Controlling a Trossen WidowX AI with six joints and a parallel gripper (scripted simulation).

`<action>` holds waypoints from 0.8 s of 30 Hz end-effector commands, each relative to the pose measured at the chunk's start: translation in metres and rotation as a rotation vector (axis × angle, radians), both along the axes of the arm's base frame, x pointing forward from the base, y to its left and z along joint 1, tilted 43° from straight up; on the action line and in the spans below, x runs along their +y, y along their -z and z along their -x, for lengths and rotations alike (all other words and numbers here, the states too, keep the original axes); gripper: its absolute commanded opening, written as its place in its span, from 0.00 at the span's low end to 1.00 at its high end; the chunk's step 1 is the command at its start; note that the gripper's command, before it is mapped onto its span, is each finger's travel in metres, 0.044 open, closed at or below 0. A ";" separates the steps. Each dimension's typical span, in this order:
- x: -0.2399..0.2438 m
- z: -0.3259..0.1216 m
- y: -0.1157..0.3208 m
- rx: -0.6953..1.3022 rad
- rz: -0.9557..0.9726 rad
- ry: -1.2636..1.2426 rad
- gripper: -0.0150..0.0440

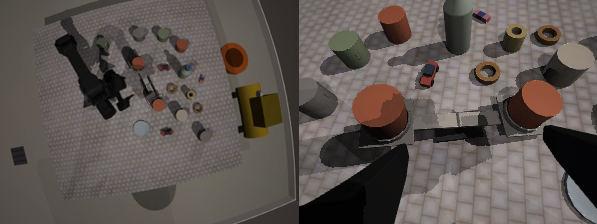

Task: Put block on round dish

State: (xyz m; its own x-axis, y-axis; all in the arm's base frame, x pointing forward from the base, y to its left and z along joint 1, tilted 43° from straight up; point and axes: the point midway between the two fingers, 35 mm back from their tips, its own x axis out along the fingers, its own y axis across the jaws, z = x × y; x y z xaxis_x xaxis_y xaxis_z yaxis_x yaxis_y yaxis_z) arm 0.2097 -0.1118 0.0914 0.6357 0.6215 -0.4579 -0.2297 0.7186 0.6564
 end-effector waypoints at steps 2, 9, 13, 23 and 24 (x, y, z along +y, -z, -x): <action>-0.002 -0.003 0.005 0.062 -0.045 0.008 1.00; -0.009 -0.019 0.020 0.275 -0.142 0.028 1.00; -0.014 -0.030 0.028 0.398 -0.196 0.052 1.00; -0.020 -0.060 0.052 0.708 -0.302 0.136 1.00; -0.020 -0.062 0.054 0.738 -0.310 0.147 1.00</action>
